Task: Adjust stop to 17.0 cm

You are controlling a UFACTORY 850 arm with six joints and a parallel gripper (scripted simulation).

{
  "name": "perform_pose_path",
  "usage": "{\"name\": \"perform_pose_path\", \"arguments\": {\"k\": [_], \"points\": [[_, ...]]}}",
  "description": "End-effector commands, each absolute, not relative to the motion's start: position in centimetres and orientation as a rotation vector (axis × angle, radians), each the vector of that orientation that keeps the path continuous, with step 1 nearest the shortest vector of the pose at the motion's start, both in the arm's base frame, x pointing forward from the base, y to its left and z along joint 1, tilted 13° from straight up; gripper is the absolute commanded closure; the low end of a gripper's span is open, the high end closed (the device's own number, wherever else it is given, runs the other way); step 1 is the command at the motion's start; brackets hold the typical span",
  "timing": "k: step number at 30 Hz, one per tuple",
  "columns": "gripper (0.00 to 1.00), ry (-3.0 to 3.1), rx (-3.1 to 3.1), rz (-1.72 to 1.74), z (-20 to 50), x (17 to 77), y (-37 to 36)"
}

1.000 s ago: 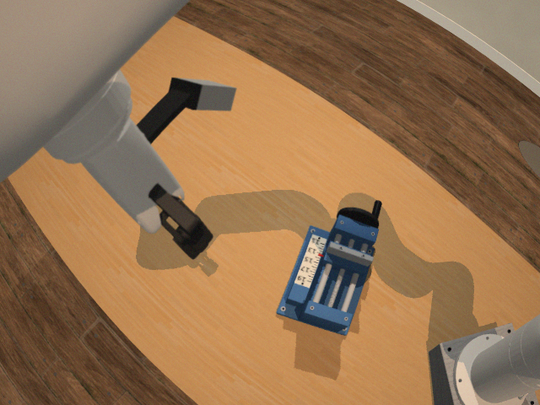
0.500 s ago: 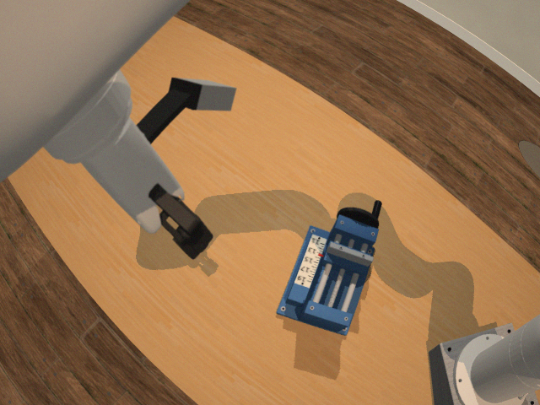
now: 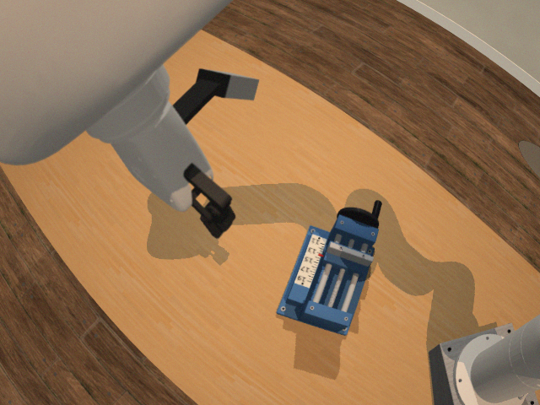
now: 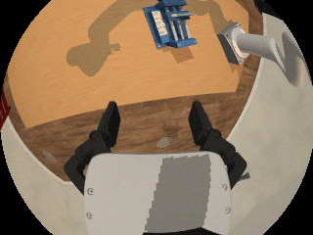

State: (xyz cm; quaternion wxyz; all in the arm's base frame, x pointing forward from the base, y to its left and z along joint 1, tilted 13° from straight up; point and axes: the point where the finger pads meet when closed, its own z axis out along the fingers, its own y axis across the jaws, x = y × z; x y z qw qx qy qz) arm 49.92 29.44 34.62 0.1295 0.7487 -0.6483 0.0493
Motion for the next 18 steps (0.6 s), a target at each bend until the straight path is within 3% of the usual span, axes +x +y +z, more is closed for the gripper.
{"name": "perform_pose_path", "arguments": {"k": [1,7,12,18], "points": [[0.0,-1.873,2.238,0.149,33.4,51.2,24.8],[0.0,-1.823,2.359,0.181,30.5,51.5,15.0],[0.0,-1.799,2.404,0.197,29.3,50.9,11.4],[0.0,-1.716,2.53,0.26,26.1,47.7,2.6]]}}
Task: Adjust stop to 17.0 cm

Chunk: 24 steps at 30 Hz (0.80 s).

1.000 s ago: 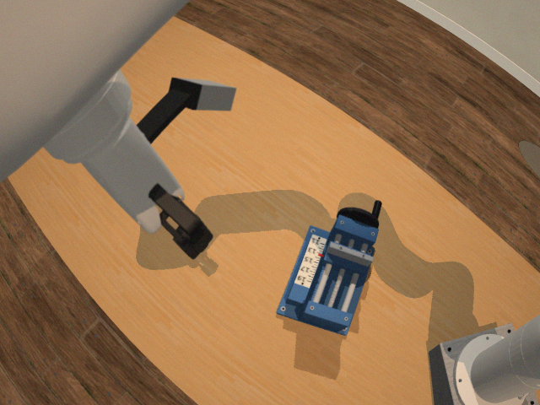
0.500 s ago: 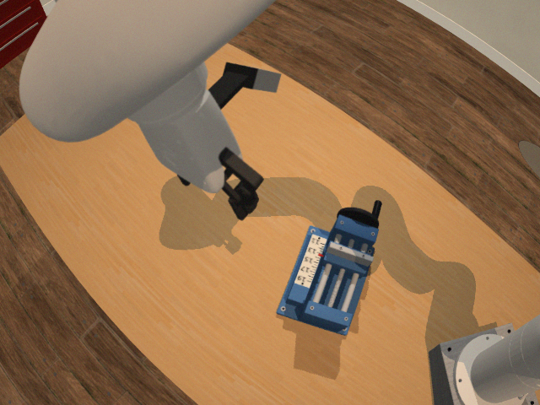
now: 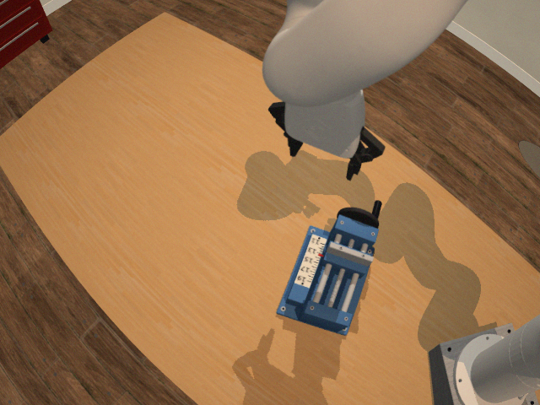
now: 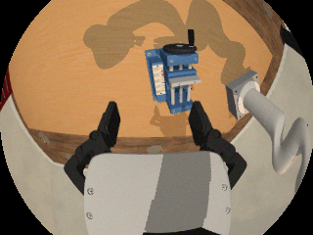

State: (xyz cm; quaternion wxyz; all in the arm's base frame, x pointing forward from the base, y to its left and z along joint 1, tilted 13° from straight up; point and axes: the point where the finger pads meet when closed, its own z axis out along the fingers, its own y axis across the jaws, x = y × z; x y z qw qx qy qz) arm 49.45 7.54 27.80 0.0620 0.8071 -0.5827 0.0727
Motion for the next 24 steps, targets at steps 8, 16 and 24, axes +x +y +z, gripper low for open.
{"name": "perform_pose_path", "arguments": {"k": [8,16,24], "points": [[0.0,-1.664,2.592,0.3,24.3,44.9,-1.6],[0.0,-1.608,2.652,0.347,22.5,41.7,-4.9],[0.0,-1.608,2.652,0.347,22.5,41.7,-4.9]]}}
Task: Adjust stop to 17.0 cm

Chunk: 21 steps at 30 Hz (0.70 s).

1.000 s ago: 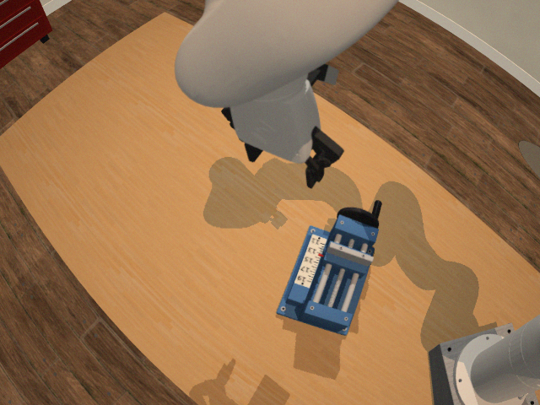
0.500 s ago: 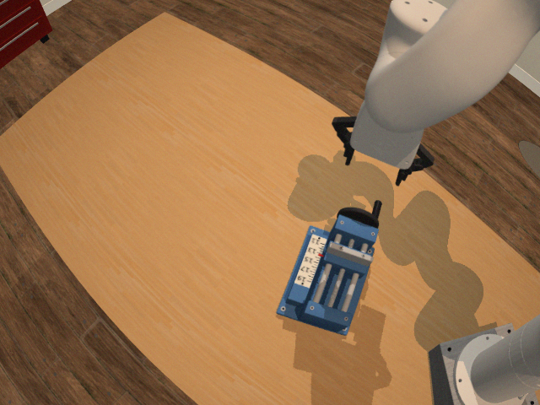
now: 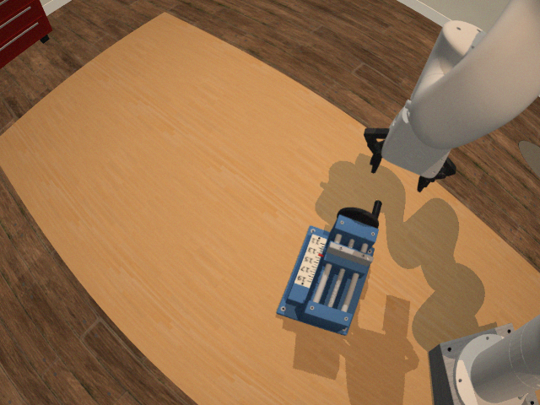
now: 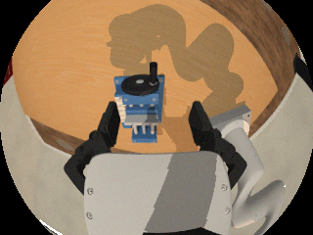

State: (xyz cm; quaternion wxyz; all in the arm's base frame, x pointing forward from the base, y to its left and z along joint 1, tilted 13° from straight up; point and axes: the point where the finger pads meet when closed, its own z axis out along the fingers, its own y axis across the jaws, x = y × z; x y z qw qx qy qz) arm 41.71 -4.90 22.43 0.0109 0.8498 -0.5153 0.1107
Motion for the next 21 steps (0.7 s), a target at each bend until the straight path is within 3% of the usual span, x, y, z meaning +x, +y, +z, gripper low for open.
{"name": "perform_pose_path", "arguments": {"k": [1,6,7,21], "points": [[0.0,-1.608,2.652,0.347,22.5,41.7,-4.9],[0.0,-1.608,2.652,0.347,22.5,41.7,-4.9],[0.43,-1.608,2.652,0.347,22.5,41.8,-4.9],[0.43,-1.608,2.652,0.346,22.8,49.2,2.7]]}}
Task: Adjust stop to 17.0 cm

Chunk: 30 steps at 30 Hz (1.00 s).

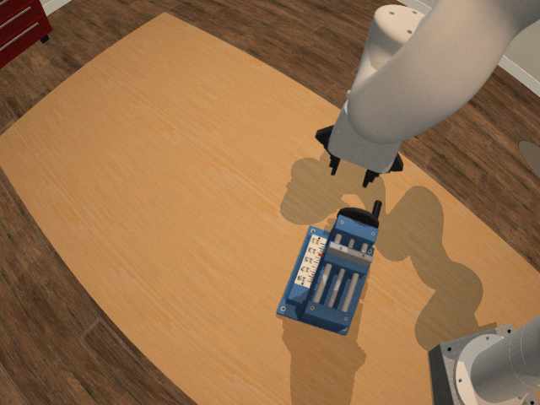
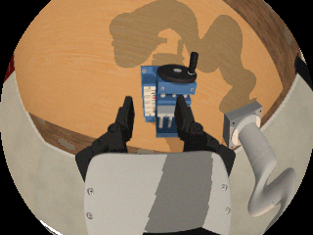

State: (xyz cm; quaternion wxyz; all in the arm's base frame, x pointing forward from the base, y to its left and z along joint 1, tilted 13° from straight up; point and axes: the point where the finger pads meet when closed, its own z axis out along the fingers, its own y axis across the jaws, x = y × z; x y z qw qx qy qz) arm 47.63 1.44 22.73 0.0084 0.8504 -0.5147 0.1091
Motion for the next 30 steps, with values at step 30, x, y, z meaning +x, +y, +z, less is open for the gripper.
{"name": "perform_pose_path", "arguments": {"k": [30], "points": [[0.43,-1.608,2.652,0.346,18.2,50.2,2.3]]}}
